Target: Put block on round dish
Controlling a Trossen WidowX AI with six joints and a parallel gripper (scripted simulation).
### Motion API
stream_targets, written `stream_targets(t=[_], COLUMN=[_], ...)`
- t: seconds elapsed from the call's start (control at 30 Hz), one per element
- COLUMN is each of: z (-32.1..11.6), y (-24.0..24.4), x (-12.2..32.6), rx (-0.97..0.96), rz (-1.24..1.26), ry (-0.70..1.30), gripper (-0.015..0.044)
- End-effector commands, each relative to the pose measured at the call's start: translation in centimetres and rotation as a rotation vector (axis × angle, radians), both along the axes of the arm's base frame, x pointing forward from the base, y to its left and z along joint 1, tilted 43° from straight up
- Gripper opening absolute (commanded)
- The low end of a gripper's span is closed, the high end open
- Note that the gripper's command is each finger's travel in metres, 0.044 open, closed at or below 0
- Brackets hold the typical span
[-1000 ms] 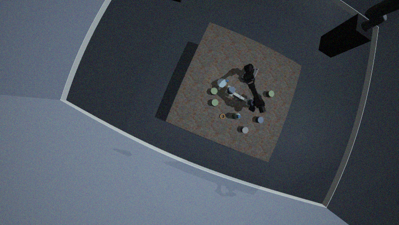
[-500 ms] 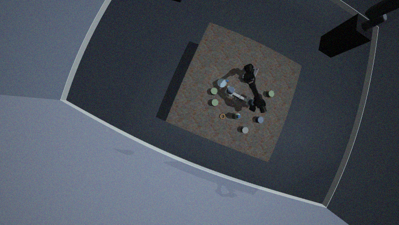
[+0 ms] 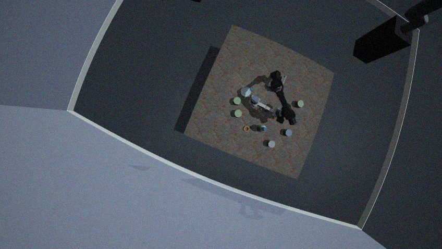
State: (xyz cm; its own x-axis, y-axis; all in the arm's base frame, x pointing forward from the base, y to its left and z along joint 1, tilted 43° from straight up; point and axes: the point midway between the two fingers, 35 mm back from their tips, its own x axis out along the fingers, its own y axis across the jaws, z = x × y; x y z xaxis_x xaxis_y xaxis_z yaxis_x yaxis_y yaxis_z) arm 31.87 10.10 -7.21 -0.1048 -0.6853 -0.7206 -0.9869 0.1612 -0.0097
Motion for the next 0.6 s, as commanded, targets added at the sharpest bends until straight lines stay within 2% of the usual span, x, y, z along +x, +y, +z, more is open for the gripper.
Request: stream_targets(t=[0.0,0.57], z=[0.3,2.0], y=[1.4,2.8], x=[0.5,0.5], rx=[0.027,0.028], rz=[0.005,0.005], ry=[-0.027,-0.026], gripper=[0.0000,0.0000])
